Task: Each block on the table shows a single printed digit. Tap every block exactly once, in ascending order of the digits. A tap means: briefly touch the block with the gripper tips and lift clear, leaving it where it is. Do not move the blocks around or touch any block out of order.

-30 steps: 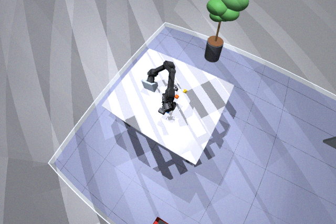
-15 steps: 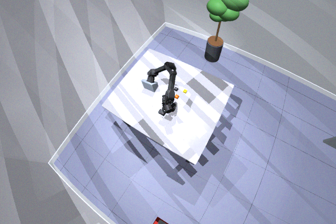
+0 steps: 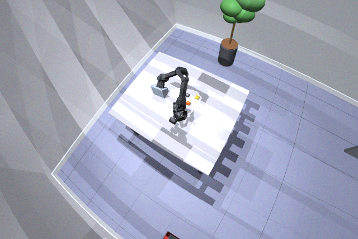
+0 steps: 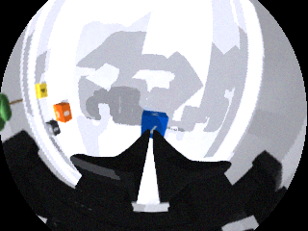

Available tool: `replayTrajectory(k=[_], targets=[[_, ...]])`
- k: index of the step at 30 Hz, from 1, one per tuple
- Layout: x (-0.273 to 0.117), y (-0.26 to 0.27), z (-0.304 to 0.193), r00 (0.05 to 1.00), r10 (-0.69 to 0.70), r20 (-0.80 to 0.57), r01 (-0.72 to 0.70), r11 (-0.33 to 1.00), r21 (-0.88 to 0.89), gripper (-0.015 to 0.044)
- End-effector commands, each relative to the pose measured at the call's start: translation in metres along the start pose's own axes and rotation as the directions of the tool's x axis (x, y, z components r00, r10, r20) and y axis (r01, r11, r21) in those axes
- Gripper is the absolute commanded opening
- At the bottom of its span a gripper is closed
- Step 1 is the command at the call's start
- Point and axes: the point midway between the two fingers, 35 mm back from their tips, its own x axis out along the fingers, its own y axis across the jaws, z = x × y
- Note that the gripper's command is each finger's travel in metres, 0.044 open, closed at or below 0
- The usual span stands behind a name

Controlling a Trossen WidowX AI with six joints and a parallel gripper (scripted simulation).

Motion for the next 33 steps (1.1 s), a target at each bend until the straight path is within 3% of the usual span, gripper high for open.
replayTrajectory(k=[1,8,13,20,30,33], targets=[[-0.014,0.0,0.0,1.0,0.002,0.0,-0.002,1.0,0.003,0.002],[-0.031,0.0,0.0,1.0,0.004,0.0,-0.004,1.0,0.006,0.002],[-0.105,-0.001,-0.001,1.0,0.001,-0.001,-0.001,1.0,0.007,0.002],[-0.109,0.002,0.0,1.0,0.001,-0.001,-0.001,1.0,0.007,0.002],[-0.111,0.153,0.004,1.0,0.006,-0.002,-0.006,1.0,0.01,0.002],[-0.109,0.175,-0.002,1.0,0.012,-0.004,-0.012,1.0,0.009,0.002]])
